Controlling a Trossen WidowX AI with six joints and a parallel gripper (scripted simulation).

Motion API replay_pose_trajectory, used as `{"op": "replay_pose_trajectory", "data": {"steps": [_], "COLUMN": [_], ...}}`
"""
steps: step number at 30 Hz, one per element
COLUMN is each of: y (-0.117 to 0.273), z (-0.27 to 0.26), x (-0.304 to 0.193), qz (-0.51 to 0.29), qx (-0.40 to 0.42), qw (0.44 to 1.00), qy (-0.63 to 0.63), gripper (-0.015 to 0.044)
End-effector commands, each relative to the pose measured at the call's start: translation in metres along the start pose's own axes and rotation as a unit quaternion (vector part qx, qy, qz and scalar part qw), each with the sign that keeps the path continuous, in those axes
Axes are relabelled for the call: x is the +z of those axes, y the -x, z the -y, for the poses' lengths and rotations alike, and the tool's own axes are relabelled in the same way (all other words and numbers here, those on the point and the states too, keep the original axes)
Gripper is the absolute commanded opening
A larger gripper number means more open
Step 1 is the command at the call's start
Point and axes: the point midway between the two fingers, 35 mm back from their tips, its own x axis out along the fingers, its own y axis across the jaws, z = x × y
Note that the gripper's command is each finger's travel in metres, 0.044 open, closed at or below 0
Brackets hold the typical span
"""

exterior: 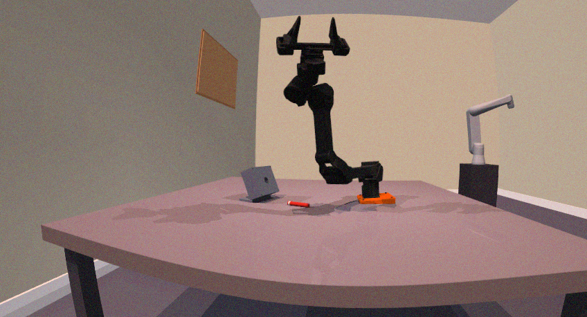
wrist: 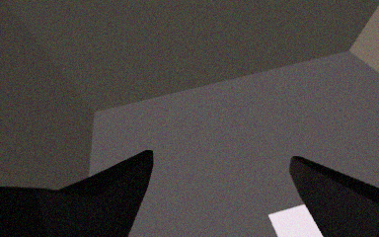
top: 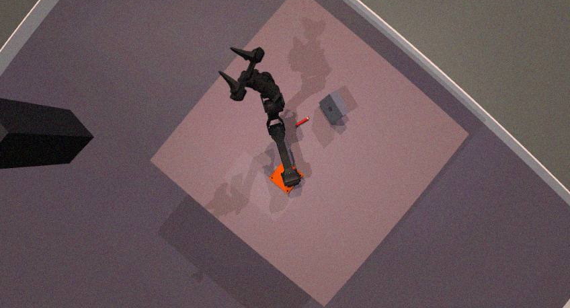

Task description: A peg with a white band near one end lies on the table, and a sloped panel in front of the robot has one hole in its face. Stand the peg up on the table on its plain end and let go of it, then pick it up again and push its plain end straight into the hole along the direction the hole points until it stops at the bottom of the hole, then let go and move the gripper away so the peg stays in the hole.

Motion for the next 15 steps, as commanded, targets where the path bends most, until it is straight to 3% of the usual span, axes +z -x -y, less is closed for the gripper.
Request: {"op": "replay_pose_trajectory", "data": {"steps": [1,15], "y": [-0.001,-0.02], "z": [0.002,0.143], "x": [-0.001,-0.096], "qz": [-0.002,-0.155], "qx": [-0.002,-0.137], "qw": [1.0,0.978], "qy": [0.001,0.027], "gripper": [0.0426,0.044]}}
